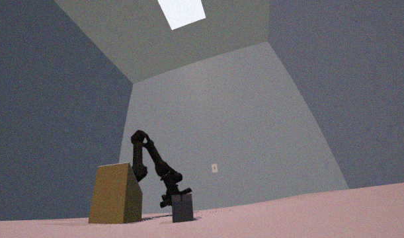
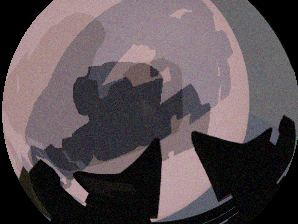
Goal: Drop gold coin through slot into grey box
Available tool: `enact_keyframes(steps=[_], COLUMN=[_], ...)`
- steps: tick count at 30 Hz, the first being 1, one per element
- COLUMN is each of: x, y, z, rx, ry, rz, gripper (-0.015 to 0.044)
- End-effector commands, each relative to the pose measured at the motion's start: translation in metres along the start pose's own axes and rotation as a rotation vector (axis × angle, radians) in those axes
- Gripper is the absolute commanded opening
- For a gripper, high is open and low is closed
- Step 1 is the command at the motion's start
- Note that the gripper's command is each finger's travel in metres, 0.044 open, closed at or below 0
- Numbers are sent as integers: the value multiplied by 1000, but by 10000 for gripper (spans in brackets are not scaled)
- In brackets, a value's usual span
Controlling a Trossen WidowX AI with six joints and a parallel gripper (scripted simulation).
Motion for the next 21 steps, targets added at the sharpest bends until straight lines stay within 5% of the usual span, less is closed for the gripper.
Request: enact_keyframes(steps=[1,13,21], x=[-6,9,23], y=[-5,40,91], z=[-67,-185,-232], rx=[224,619,722], ry=[-467,-1816,-2818], rz=[100,136,48], gripper=[161,161,161])
Point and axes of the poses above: the point midway between the two fingers, 35 mm back from their tips, its own y axis back along the fingers, its own x axis across the jaws, z = x × y, the point moved 5 cm from there along y, back along the fingers, and after that the axes turned 7 degrees about -y, right-handed, at the moved point
